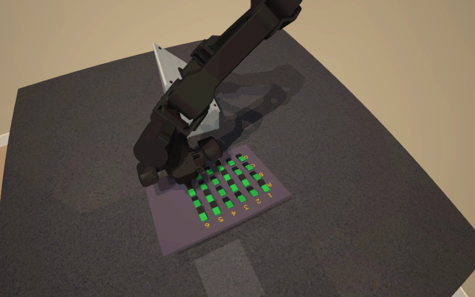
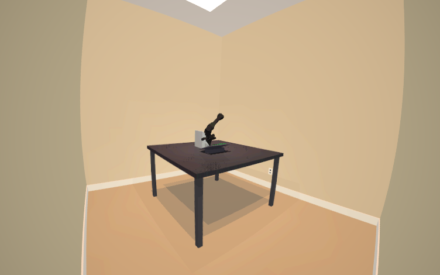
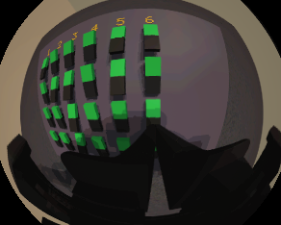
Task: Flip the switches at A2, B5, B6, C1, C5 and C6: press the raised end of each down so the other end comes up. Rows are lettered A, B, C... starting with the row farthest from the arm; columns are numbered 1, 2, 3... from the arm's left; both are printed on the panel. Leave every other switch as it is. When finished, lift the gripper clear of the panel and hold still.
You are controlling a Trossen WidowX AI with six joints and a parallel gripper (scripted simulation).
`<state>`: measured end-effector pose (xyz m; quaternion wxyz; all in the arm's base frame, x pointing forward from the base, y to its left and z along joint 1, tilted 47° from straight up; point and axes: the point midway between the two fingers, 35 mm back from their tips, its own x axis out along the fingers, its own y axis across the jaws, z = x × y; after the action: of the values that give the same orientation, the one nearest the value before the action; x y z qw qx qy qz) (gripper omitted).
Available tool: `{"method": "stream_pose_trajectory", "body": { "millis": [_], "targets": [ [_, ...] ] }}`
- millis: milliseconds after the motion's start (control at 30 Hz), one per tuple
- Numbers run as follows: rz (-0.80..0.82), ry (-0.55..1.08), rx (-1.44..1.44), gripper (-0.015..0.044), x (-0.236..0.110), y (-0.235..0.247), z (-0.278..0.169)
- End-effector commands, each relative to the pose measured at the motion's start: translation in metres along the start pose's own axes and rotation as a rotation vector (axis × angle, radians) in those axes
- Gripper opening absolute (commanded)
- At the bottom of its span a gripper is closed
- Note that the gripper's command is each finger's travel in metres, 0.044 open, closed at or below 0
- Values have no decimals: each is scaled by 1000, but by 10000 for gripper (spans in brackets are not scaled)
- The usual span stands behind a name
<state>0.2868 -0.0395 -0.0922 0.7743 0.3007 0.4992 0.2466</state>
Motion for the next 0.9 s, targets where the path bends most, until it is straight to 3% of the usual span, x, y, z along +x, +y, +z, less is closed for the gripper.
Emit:
{"method": "stream_pose_trajectory", "body": {
  "millis": [0,867],
  "targets": [
    [3,-1,6,0,1,1,0],
    [4,-1,6,0,4,1,0]
  ]
}}
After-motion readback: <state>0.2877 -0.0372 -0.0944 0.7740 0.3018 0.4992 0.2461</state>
